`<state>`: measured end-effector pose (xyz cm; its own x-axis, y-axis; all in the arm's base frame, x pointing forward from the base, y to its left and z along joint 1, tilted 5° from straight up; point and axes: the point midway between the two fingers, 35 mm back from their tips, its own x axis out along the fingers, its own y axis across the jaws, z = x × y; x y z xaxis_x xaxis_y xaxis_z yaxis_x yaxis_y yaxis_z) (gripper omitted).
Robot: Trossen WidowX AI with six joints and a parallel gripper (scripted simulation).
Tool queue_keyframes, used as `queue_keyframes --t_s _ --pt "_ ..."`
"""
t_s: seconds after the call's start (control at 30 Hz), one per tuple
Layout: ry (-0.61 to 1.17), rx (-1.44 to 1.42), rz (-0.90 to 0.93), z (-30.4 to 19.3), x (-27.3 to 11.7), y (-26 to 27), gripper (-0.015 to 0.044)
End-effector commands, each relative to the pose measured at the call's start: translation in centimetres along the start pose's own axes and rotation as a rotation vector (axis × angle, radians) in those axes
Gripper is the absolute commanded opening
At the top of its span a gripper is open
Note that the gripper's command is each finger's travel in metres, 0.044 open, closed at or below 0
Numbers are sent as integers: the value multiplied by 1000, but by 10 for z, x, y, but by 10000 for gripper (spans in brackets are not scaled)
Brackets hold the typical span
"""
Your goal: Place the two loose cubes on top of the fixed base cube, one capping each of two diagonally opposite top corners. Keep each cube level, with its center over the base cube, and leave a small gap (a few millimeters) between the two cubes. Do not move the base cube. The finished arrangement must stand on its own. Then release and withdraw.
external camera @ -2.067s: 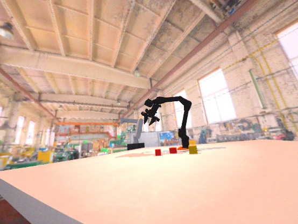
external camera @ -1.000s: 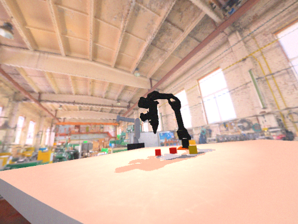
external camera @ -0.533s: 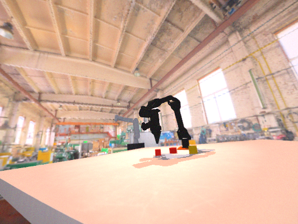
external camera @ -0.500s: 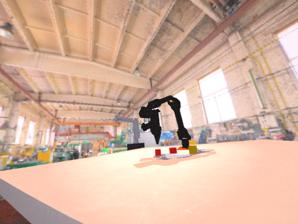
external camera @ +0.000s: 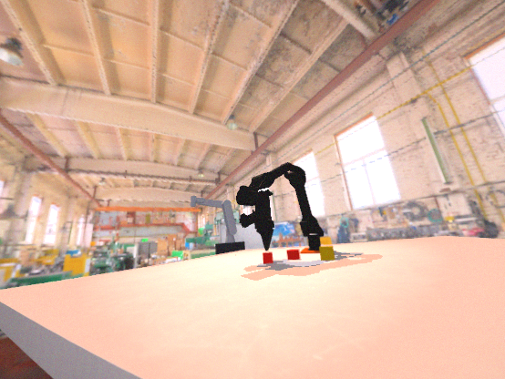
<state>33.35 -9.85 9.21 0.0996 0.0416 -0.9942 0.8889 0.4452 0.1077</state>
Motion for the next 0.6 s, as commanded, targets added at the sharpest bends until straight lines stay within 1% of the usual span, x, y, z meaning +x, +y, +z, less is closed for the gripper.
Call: queue_keyframes --t_s 0.0,0.43,0.57 --pt "5 4 0 -1 7 0 265" --pt "5 4 0 -1 25 -1 265" --pt "5 4 0 -1 25 -1 160"
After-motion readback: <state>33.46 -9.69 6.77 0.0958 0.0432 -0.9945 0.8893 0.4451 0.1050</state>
